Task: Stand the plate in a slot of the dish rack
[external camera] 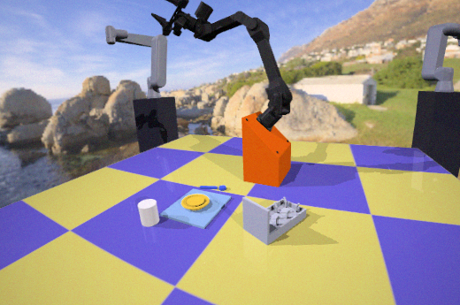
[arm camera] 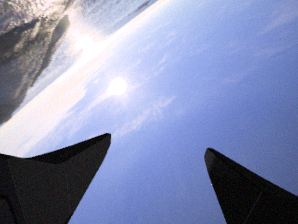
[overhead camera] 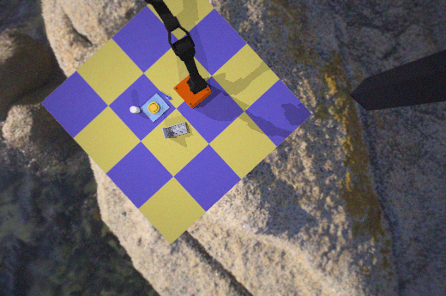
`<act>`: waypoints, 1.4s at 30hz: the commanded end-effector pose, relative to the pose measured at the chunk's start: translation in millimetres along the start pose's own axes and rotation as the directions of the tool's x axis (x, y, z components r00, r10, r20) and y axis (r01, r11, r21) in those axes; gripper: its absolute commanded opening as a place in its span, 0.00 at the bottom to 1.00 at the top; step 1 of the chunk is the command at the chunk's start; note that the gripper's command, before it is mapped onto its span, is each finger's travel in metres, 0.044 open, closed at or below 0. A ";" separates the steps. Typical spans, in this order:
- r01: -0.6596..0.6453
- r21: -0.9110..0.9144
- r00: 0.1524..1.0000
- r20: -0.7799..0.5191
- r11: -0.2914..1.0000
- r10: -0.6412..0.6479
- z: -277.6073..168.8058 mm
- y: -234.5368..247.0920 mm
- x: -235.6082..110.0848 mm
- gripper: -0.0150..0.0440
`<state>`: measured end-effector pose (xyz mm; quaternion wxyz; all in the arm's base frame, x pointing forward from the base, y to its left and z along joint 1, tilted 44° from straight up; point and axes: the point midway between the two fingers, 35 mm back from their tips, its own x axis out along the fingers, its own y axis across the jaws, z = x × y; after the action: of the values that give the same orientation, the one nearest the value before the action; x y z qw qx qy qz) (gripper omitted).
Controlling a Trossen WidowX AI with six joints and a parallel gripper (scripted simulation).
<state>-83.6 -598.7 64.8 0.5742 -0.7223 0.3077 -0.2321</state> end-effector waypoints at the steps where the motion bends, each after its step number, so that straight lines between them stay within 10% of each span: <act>1: -0.001 0.005 1.000 0.002 1.000 0.001 0.9 -0.1 0.8 0.93; 27: -0.354 0.590 0.931 0.294 0.726 0.215 163.3 8.8 111.3 0.93; 42: -0.635 0.695 0.769 0.529 0.337 0.359 287.8 12.4 133.3 0.93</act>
<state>185.8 -518.1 -9.9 0.9150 -0.2937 0.2650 -0.0795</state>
